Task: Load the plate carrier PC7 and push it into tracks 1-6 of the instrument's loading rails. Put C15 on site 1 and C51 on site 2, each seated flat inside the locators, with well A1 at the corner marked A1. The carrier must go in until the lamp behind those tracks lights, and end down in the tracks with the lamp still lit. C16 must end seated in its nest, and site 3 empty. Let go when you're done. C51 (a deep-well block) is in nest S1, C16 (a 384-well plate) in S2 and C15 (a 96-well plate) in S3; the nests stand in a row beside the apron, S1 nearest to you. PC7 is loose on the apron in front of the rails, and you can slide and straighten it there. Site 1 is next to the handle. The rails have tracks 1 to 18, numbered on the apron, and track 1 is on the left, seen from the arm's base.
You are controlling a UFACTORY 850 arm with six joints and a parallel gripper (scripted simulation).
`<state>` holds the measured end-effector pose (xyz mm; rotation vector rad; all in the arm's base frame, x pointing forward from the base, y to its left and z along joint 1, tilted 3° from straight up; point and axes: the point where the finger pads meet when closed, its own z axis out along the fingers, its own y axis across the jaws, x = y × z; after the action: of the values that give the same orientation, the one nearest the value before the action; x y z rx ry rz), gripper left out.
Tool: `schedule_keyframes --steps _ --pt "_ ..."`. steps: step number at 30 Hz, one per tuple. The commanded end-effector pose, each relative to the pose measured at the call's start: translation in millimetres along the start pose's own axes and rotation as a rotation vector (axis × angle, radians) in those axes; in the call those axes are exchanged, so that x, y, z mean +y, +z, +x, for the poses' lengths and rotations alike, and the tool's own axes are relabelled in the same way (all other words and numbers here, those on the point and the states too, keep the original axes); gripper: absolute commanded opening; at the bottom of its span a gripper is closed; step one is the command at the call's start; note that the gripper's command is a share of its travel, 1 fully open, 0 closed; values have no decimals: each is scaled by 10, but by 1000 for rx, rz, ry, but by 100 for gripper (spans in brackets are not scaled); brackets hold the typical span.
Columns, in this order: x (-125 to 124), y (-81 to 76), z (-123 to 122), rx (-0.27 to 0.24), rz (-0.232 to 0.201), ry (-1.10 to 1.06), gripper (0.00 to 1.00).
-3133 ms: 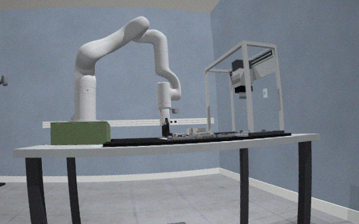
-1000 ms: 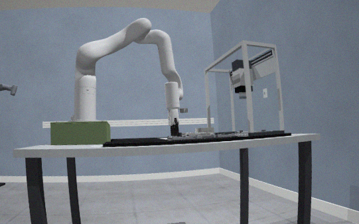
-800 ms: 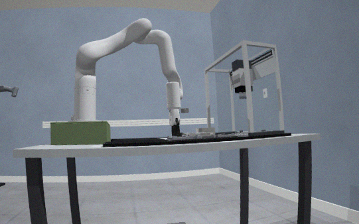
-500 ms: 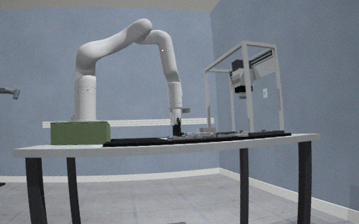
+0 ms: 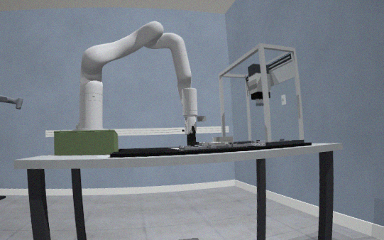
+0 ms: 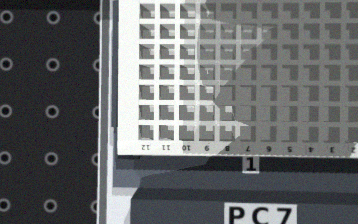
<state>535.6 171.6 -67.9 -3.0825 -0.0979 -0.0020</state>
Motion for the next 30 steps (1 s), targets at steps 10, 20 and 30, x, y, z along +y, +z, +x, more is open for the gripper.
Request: schedule_keyframes --steps 10,20,30 --pt "-5 -8 135 -3 -12 1 82" --pt "-5 -8 225 -3 -12 1 82" --pt "-5 -8 306 -3 -12 1 82"
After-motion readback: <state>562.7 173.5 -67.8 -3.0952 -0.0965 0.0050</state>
